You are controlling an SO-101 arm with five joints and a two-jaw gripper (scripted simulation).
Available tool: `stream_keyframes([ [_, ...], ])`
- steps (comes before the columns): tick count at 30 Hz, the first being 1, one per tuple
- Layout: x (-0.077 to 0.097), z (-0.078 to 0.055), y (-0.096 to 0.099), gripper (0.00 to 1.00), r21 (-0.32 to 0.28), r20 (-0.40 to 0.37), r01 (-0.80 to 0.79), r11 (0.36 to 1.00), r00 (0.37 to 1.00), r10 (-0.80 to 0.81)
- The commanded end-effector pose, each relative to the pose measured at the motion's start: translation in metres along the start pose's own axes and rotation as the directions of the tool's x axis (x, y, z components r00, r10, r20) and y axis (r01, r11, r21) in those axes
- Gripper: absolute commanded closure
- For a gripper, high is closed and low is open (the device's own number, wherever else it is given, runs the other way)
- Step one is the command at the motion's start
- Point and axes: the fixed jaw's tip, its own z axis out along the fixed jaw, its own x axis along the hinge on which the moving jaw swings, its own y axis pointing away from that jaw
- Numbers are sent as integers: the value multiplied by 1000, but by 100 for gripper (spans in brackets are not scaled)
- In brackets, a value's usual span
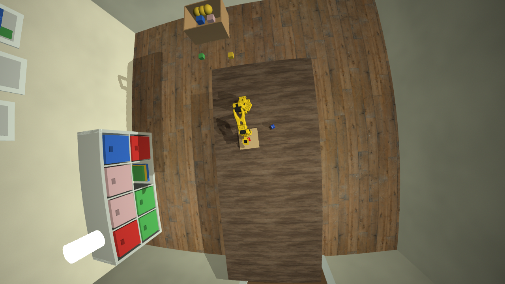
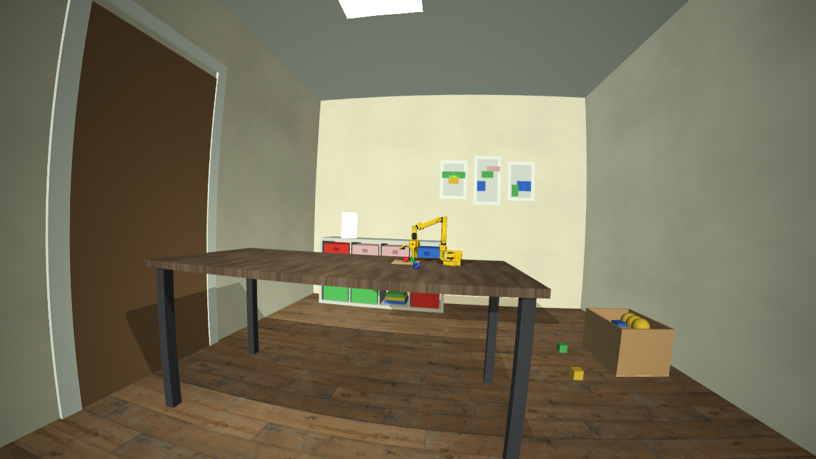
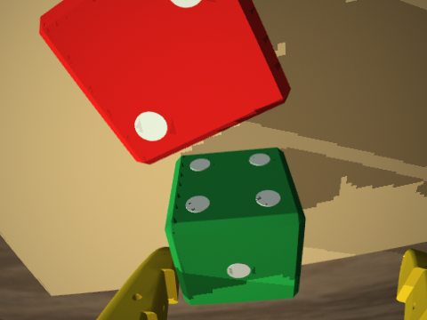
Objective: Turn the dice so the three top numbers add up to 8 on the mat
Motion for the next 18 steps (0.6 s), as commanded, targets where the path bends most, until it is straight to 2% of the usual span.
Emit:
stream_keyframes([
  [1, -8, -24, 4, 67, -17, 59, 13, 1000, 998, -12],
  [3, -8, -24, 4, 67, -17, 59, 13, 1000, 998, -12],
  [11, -4, -49, 3, 67, -17, 60, 13, 1000, 998, -12],
  [18, -3, -54, 3, 67, -17, 60, 13, 1000, 998, -12],
])
